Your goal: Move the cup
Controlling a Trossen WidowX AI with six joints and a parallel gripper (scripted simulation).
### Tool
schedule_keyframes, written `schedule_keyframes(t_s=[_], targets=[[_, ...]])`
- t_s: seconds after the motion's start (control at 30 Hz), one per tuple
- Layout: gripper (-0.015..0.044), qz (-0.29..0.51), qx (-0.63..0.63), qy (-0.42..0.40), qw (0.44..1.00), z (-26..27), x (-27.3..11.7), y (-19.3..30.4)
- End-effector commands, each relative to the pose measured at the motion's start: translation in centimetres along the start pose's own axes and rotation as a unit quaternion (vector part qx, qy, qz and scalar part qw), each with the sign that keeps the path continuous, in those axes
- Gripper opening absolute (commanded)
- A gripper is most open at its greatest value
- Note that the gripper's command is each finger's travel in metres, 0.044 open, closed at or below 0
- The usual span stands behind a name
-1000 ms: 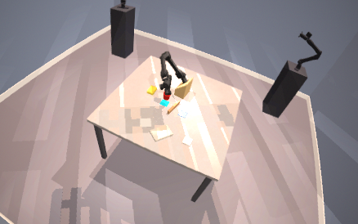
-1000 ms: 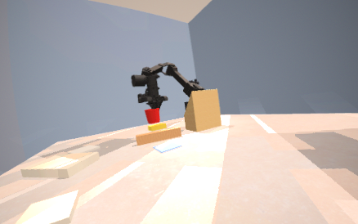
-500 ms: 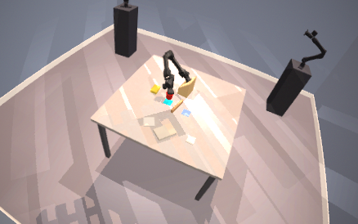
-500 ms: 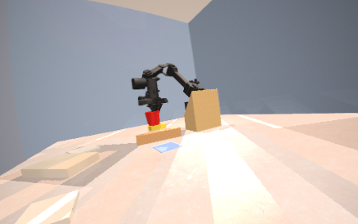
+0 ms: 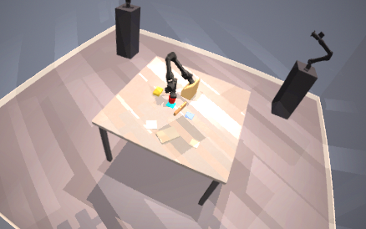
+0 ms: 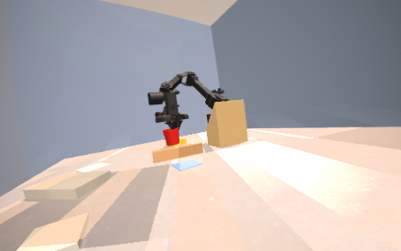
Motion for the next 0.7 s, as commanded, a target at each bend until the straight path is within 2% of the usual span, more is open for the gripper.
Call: schedule_keyframes(t_s=[0.0, 0.67], targets=[[0.0000, -0.002, -0.003, 0.002, 1.000, 0.0, 0.5, 0.0], [0.0000, -0.003, -0.003, 0.003, 1.000, -0.3, 3.1, 0.0]])
Point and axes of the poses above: the point midway between the two fingers, 35 mm back from their tips, its own x axis out along the fingers, its own z axis across the jaws, y = z × x, the point moved 10 cm from there along -x, back along the fingers, and after that the axes turned 11 degrees about -x, right-handed, at the moved point
